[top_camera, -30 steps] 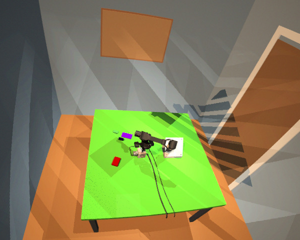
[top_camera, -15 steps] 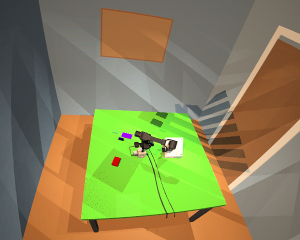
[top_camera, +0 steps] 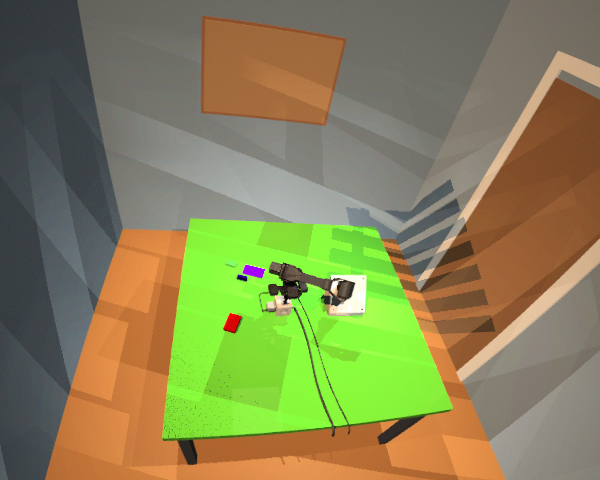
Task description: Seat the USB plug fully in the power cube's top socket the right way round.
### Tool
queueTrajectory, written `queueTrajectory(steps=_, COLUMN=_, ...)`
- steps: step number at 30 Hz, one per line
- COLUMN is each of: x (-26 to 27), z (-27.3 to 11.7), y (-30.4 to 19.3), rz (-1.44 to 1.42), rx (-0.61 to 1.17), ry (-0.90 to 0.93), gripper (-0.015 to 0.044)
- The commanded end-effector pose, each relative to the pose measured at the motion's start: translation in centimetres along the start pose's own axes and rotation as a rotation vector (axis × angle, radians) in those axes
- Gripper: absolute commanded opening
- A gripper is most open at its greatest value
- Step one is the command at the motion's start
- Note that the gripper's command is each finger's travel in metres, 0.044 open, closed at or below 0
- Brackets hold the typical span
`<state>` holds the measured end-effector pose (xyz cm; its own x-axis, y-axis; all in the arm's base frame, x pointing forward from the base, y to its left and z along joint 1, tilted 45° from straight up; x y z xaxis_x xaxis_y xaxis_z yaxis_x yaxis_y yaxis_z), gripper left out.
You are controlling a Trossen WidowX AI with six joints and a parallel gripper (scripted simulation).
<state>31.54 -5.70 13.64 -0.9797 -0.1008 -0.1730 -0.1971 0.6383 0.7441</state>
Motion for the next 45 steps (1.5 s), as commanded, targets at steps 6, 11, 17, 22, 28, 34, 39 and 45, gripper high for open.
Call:
queueTrajectory(steps=6, x=0.01, z=0.24, y=0.00, rz=0.003, rx=-0.004, ry=0.001, gripper=0.0000)
queueTrajectory(steps=11, x=0.01, z=0.30, y=-0.01, rz=0.003, rx=-0.004, ry=0.001, gripper=0.0000)
queueTrajectory(steps=17, x=0.01, z=0.37, y=-0.01, rz=0.003, rx=-0.004, ry=0.000, gripper=0.0000)
queueTrajectory(steps=22, x=0.01, z=0.43, y=-0.02, rz=0.003, rx=-0.004, ry=0.000, gripper=0.0000)
queueTrajectory(steps=28, x=0.01, z=0.50, y=-0.02, rz=0.003, rx=-0.004, ry=0.000, gripper=0.0000)
queueTrajectory(steps=34, x=0.02, z=0.57, y=-0.03, rz=0.003, rx=-0.004, ry=0.000, gripper=0.0000)
queueTrajectory(steps=39, x=0.02, z=0.63, y=-0.04, rz=0.003, rx=-0.004, ry=0.000, gripper=0.0000)
queueTrajectory(steps=45, x=0.02, z=0.70, y=-0.04, rz=0.003, rx=-0.004, ry=0.000, gripper=0.0000)
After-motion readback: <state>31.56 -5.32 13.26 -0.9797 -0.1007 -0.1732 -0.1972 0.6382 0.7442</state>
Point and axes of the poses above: the point midway between the two fingers, 35 mm back from their tips, its own z axis out along the fingers, its own x axis across the jaws, y = z × x, the point moved 10 cm from there along -z, back along the fingers, and after that the axes turned 5 degrees about -z, right-handed, at the moved point
